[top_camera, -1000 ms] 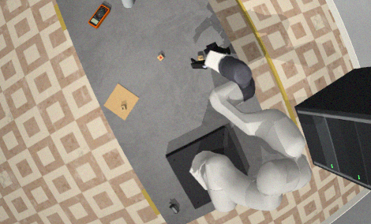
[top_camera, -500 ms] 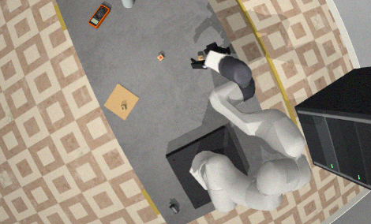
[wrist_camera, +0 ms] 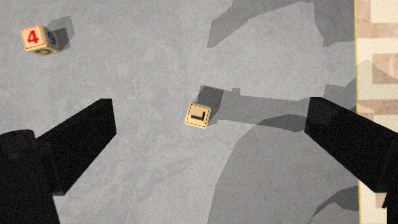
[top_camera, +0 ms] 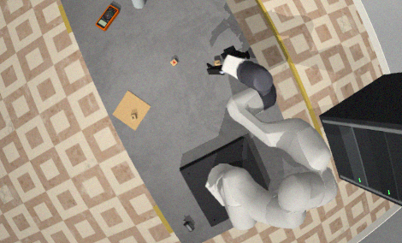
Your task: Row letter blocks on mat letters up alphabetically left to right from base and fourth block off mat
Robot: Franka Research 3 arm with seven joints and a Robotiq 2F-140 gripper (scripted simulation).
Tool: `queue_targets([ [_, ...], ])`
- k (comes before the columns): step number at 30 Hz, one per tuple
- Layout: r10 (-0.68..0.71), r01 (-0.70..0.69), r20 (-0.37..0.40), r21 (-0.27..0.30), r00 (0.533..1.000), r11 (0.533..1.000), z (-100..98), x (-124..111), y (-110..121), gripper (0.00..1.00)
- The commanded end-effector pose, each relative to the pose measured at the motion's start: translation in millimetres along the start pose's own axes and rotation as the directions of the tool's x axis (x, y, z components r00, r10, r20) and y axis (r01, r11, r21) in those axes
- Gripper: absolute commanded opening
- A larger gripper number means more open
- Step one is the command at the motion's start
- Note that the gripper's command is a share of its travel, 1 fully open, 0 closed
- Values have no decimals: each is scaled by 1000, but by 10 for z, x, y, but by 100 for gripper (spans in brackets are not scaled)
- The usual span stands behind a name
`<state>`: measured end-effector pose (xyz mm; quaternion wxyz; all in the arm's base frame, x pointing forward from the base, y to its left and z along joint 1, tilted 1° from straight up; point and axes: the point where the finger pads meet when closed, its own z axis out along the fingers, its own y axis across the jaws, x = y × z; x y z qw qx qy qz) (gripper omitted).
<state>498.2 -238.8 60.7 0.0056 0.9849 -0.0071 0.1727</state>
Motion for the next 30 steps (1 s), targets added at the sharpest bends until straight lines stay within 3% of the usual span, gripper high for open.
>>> queue_targets([
  [1,-7,7,2,1,1000,1000,2,-3,-5,100],
  [14,30,-29,48,-17,998,999,32,3,54,100],
  [22,141,-128,151,-87,979,988,11,95,175,100],
  [30,218,-193,196,-142,956,971,-87,223,205,100],
])
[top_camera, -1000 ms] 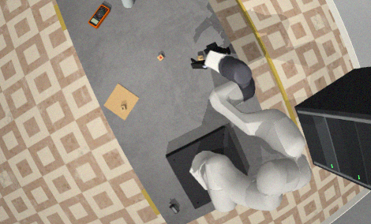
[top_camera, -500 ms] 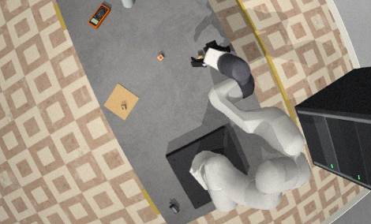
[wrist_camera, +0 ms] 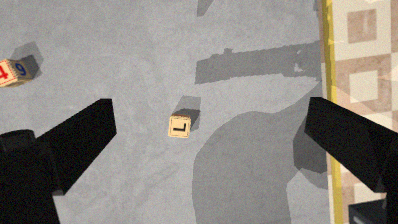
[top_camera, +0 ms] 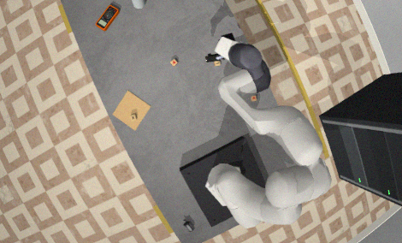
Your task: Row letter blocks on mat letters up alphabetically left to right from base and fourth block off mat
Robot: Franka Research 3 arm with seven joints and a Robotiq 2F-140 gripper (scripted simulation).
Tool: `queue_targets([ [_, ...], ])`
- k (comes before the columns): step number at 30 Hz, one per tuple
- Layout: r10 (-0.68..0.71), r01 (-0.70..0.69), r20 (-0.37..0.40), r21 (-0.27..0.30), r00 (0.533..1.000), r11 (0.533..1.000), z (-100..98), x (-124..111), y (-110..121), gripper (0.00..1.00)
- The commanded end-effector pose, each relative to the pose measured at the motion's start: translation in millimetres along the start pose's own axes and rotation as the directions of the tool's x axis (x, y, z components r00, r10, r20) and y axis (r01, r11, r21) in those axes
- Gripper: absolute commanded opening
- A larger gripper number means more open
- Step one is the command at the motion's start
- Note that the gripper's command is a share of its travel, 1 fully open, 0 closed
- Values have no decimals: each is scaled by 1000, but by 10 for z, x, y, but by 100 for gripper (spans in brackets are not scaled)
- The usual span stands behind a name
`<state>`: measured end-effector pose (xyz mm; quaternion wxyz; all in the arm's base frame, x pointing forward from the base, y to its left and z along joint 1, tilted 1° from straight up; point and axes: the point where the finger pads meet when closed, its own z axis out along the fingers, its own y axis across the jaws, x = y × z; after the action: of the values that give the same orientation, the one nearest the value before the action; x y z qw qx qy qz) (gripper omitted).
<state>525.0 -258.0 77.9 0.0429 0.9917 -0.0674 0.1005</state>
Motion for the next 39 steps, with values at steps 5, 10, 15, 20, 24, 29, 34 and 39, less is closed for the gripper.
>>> queue_targets([
  [5,153,-148,96,-56,984,987,-120,5,14,100],
  [10,205,-196,115,-85,972,977,-269,112,-26,100],
  [15,255,-242,127,-110,959,964,-444,225,-96,100],
  [20,305,-288,135,-132,943,948,-652,344,-201,100],
  [24,346,-327,137,-146,928,934,-850,444,-317,100],
  [29,379,-358,138,-154,915,921,-1026,522,-431,100],
  [34,450,-428,139,-160,882,890,-1490,682,-765,100],
  [39,490,-470,141,-154,860,869,-1824,757,-1026,100],
])
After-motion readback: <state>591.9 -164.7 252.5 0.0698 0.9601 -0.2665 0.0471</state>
